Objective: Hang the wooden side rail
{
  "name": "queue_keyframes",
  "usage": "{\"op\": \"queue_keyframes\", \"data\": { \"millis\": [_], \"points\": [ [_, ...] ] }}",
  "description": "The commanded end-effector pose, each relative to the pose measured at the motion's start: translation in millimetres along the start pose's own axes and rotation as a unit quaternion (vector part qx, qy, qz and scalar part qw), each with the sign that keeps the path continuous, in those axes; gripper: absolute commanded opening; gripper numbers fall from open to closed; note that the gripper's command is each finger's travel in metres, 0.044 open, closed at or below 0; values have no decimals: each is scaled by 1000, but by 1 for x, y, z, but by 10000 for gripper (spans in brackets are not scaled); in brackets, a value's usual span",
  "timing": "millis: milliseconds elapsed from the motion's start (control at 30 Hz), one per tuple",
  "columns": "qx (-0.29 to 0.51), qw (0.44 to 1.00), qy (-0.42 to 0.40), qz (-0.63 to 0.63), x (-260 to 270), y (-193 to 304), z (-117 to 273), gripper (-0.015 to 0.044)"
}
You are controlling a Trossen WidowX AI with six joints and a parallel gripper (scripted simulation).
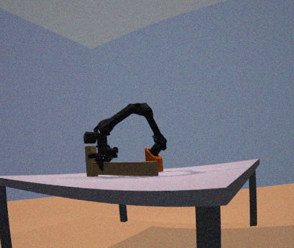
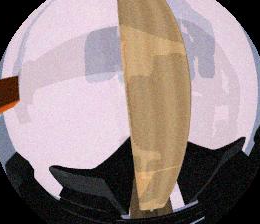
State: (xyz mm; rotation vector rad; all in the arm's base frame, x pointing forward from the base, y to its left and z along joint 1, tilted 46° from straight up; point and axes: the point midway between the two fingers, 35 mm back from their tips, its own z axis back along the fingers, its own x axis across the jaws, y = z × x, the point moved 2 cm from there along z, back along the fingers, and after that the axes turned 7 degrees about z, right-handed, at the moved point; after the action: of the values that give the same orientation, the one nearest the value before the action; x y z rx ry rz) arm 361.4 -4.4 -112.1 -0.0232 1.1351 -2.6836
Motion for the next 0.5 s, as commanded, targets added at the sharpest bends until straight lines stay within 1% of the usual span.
{"op": "queue_keyframes", "data": {
  "millis": [0, 467],
  "points": [
    [4, 1000, 1, -1, 0, 2, 1, 0],
    [4, 1000, 1, -1, 0, 2, -1, 0]
  ]
}}
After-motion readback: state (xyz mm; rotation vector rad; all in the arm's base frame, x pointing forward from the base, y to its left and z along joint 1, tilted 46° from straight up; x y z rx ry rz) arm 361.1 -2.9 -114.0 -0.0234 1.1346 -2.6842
